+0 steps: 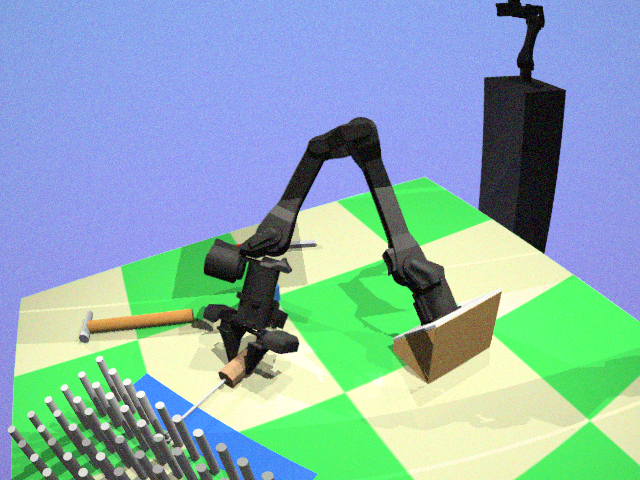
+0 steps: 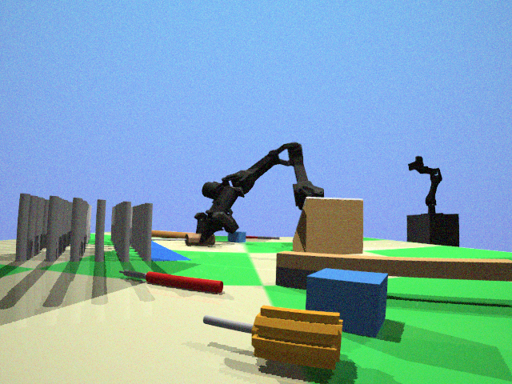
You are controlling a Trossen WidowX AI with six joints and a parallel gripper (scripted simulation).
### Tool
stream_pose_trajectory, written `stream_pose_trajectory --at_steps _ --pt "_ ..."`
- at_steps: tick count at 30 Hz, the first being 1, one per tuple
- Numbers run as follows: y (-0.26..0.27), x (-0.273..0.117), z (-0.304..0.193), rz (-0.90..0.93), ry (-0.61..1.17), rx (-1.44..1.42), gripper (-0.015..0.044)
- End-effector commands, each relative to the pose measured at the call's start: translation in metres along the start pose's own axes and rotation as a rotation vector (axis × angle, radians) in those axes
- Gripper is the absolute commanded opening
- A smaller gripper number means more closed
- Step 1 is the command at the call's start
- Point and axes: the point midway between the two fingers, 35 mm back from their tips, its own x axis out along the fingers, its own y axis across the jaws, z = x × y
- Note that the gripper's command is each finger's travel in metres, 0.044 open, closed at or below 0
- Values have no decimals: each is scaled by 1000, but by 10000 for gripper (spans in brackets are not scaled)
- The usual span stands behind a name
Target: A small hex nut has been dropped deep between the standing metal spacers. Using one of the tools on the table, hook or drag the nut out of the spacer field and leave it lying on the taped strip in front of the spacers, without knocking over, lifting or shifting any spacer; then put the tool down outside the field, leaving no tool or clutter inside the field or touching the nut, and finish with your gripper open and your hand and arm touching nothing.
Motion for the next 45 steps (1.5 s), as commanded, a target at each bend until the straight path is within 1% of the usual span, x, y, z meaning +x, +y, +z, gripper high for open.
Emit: stream_pose_trajectory --at_steps 1,33,45 --pt "-2 -3 3 -3 1 -6 0" --pt "-2 -15 21 -3 0 -6 0" --pt "0 -19 15 -2 0 -5 0"
